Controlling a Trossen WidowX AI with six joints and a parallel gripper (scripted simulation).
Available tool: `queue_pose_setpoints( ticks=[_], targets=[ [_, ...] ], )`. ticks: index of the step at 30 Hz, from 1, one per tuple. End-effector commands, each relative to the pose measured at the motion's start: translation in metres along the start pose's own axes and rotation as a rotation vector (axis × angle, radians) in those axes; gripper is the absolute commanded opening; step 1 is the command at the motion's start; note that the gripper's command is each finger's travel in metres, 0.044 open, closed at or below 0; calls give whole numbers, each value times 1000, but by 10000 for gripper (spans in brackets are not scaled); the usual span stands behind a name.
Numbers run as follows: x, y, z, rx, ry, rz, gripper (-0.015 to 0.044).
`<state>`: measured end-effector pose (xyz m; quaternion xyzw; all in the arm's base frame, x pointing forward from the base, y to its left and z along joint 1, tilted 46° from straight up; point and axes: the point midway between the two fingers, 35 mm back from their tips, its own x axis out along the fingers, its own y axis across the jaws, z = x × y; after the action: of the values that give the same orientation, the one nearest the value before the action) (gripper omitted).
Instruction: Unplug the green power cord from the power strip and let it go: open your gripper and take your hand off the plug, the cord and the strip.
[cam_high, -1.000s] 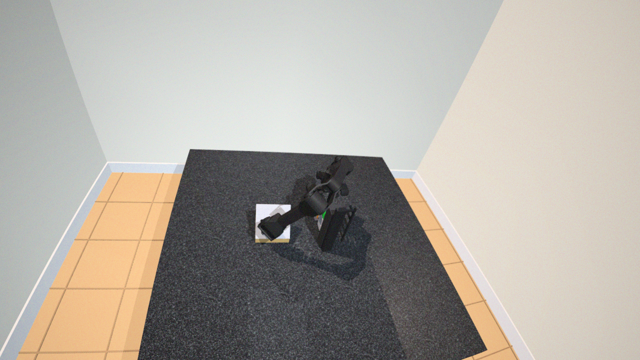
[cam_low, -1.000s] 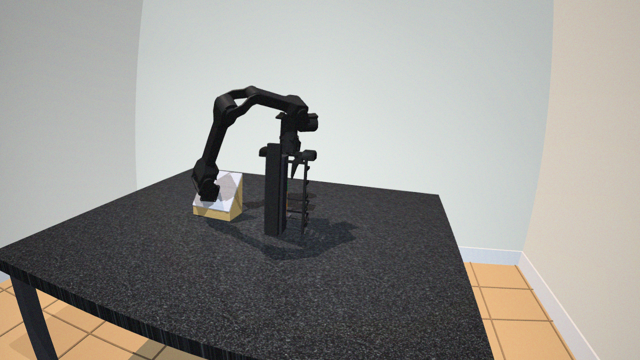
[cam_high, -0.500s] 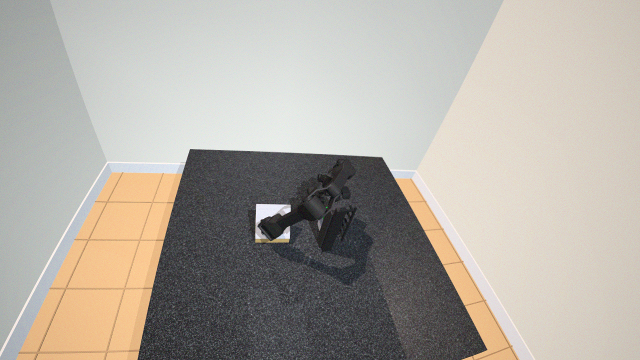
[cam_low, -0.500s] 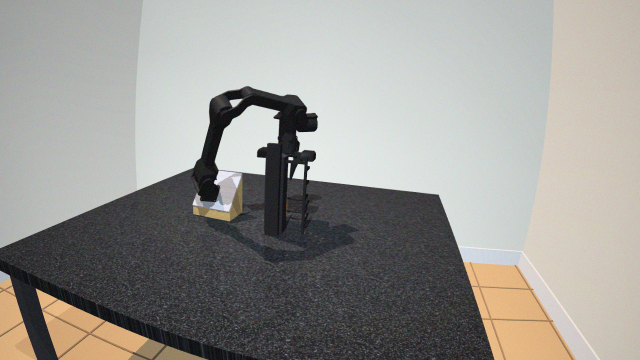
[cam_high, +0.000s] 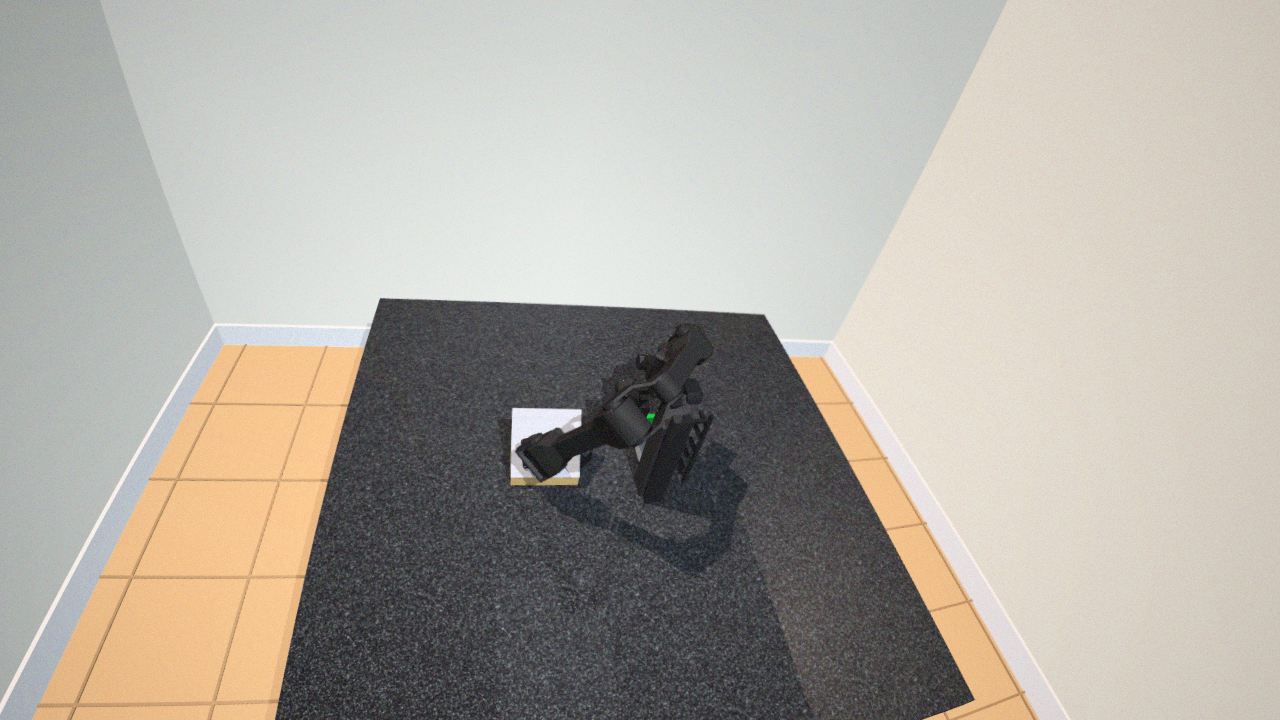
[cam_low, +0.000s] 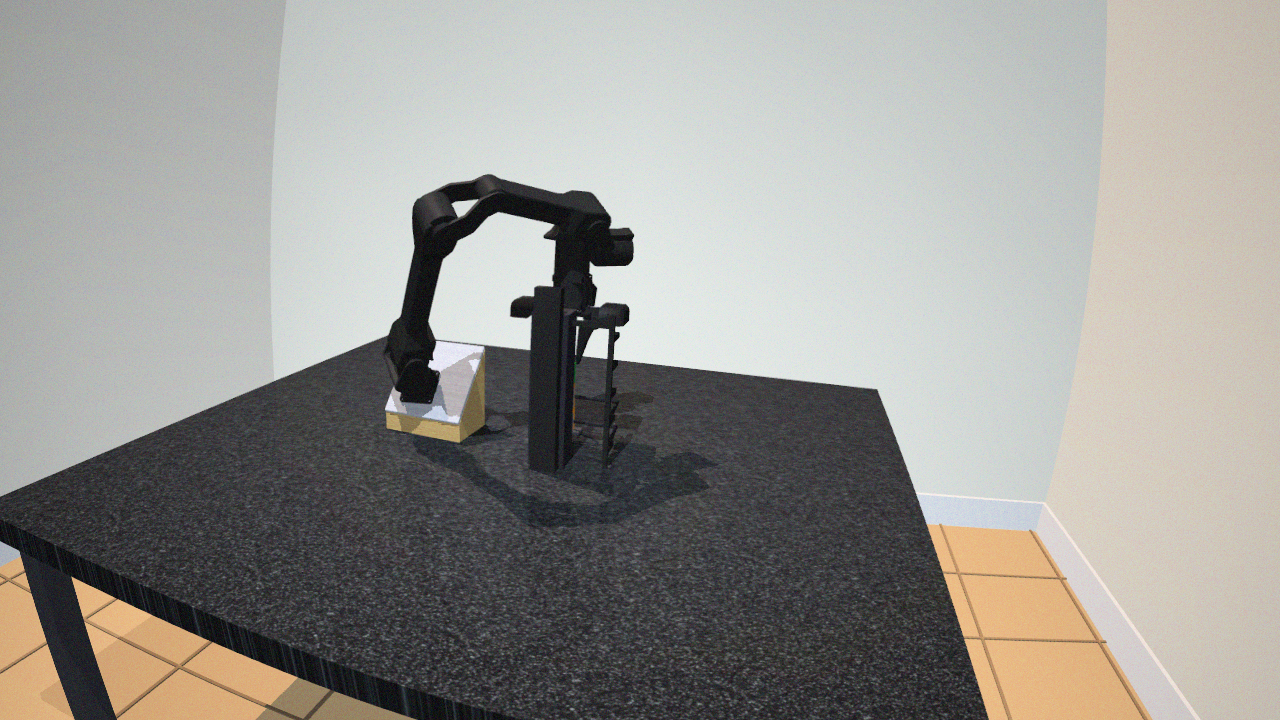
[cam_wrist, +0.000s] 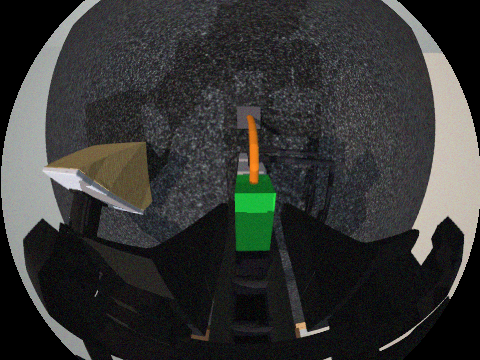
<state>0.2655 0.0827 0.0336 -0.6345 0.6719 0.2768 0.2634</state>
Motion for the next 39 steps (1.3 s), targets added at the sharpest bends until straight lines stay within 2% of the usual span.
queue_pose_setpoints(
  ticks=[1, 11, 15, 23, 39],
  targets=[
    [4, 0, -2, -3, 4, 1, 160],
    [12, 0, -2, -3, 4, 1, 160],
    [10, 0, -1, -2, 2, 1, 55],
    [10, 0, -1, -2, 2, 1, 2],
    [9, -1, 21, -2, 0, 1, 0]
  ],
)
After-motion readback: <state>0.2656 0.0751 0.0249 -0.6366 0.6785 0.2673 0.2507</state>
